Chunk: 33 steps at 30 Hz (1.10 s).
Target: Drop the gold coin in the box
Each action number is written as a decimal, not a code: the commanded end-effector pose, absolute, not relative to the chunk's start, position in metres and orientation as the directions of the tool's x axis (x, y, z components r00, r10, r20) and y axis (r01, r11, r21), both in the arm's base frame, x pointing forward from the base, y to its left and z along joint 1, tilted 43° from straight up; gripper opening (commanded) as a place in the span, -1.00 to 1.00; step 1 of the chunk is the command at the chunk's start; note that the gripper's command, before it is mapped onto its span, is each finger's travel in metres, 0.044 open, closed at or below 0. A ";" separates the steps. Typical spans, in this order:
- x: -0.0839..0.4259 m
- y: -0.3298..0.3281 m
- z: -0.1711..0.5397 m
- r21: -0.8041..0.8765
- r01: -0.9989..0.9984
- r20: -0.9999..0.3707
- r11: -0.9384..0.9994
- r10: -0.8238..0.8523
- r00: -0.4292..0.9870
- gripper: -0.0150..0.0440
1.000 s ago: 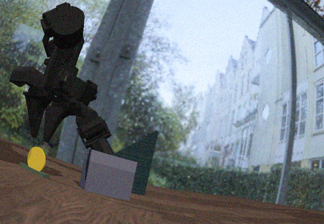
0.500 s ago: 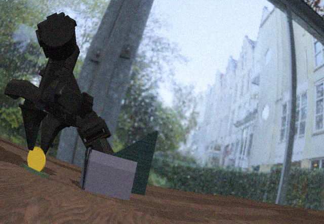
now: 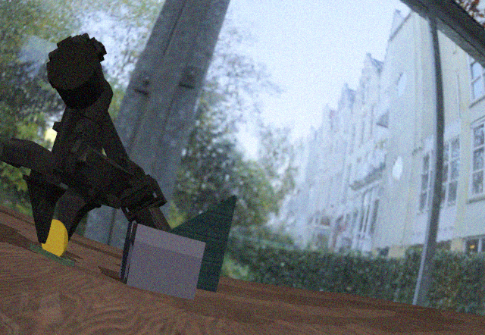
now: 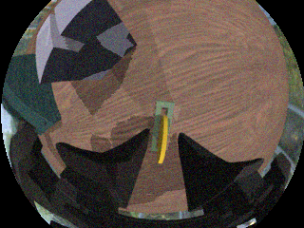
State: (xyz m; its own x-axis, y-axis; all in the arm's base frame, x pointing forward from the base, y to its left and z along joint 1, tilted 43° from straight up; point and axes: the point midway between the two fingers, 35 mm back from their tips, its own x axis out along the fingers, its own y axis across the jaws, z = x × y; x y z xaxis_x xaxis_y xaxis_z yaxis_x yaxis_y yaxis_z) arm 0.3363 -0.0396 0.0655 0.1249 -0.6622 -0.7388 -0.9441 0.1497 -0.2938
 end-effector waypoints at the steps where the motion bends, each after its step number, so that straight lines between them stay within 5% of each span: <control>1: 0.335 -0.043 0.061 -0.284 -0.948 -0.736 0.147 -0.666 0.117 0.05; 6: 0.335 -0.043 0.061 -0.284 -0.948 -0.736 0.147 -0.666 0.117 -0.39; 10: 0.335 -0.043 0.061 -0.284 -0.948 -0.736 0.147 -0.666 0.117 -0.48; 33: 0.334 -0.016 0.088 -0.282 -0.948 -0.740 0.148 -0.662 0.117 -0.49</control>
State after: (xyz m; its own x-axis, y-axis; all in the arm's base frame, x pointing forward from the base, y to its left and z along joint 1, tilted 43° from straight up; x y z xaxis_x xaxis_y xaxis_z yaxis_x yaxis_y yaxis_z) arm 0.3338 -0.0195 0.0834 0.1164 -0.6649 -0.7378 -0.9501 0.1420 -0.2779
